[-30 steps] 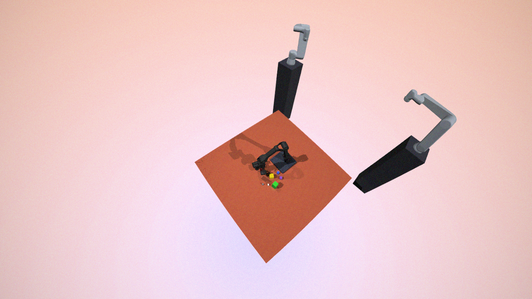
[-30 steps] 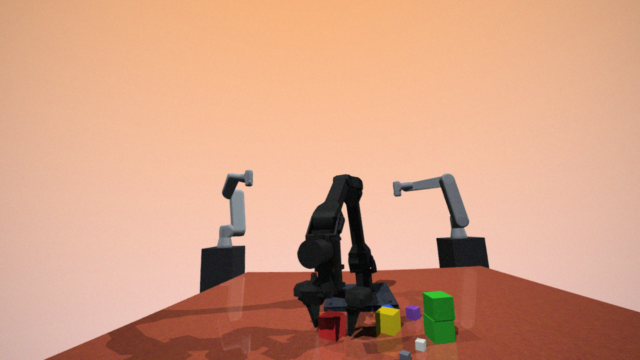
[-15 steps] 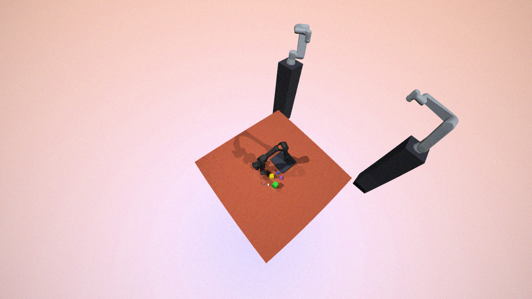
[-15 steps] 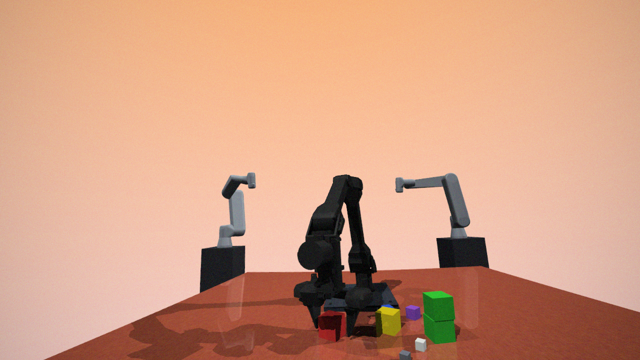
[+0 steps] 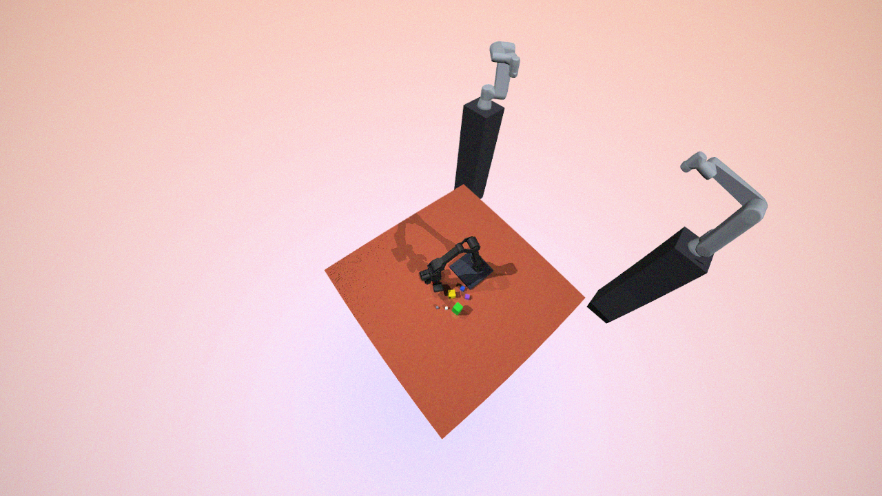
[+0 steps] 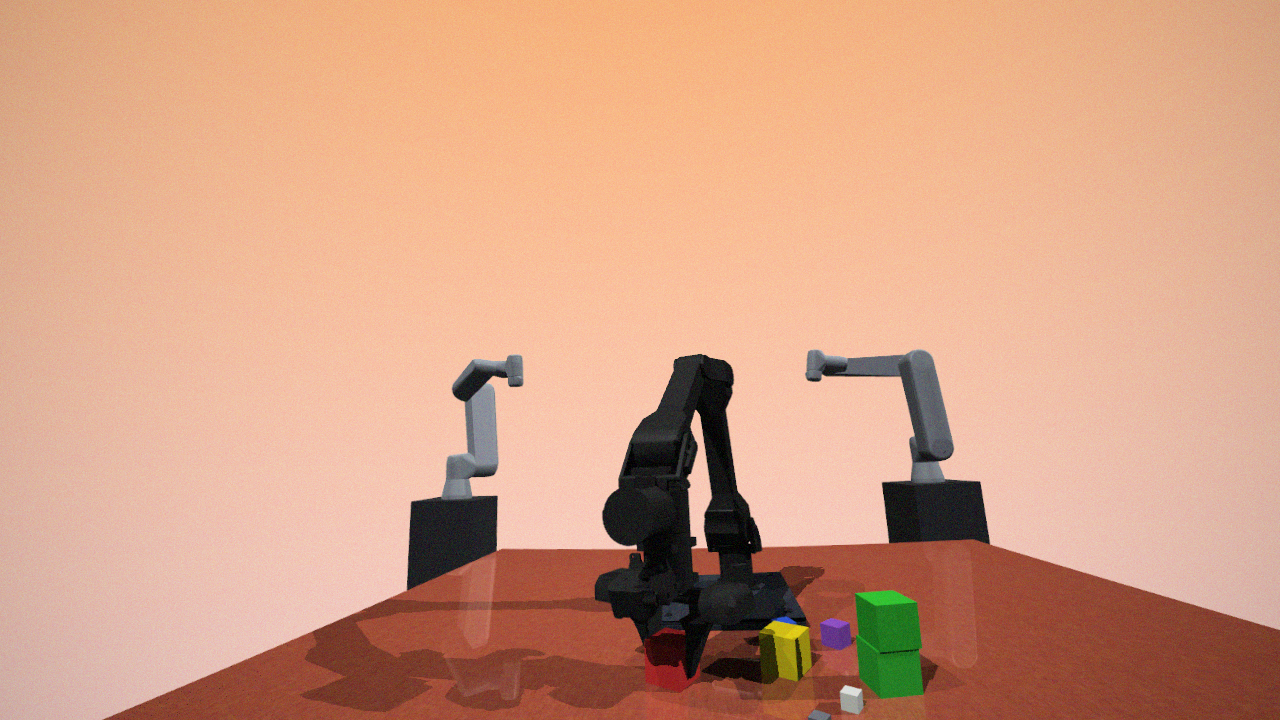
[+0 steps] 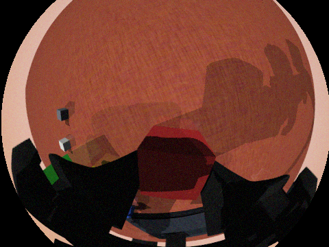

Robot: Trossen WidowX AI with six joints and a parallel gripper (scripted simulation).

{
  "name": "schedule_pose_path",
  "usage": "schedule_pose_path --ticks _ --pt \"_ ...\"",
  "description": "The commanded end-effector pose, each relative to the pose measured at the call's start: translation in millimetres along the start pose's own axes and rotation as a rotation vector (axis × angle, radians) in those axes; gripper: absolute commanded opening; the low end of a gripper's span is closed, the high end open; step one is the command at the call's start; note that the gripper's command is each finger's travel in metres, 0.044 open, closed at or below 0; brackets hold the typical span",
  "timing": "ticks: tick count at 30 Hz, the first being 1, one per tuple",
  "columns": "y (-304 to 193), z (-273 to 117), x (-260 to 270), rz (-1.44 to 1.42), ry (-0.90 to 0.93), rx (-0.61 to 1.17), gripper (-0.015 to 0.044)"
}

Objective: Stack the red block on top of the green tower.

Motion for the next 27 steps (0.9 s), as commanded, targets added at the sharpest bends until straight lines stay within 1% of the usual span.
schedule_pose_path --ticks 1,5,27 --pt "0.2 -3.3 -0.3 0.001 -0.005 0.001 0.0098" --pt "0.6 -19.6 0.2 0.001 -0.005 0.001 0.0000" --pt "0.5 -115.8 1.0 0.001 -0.005 0.001 0.0000"
Point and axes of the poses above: the point midway between the two fingers, 35 mm back from their tips, its own z axis out along the fingers, its own x axis across the jaws, y = z × x, the point moved 8 cm from there along -z, back along the fingers, and after that the axes turned 8 degrees about -z, right-handed, at the moved point
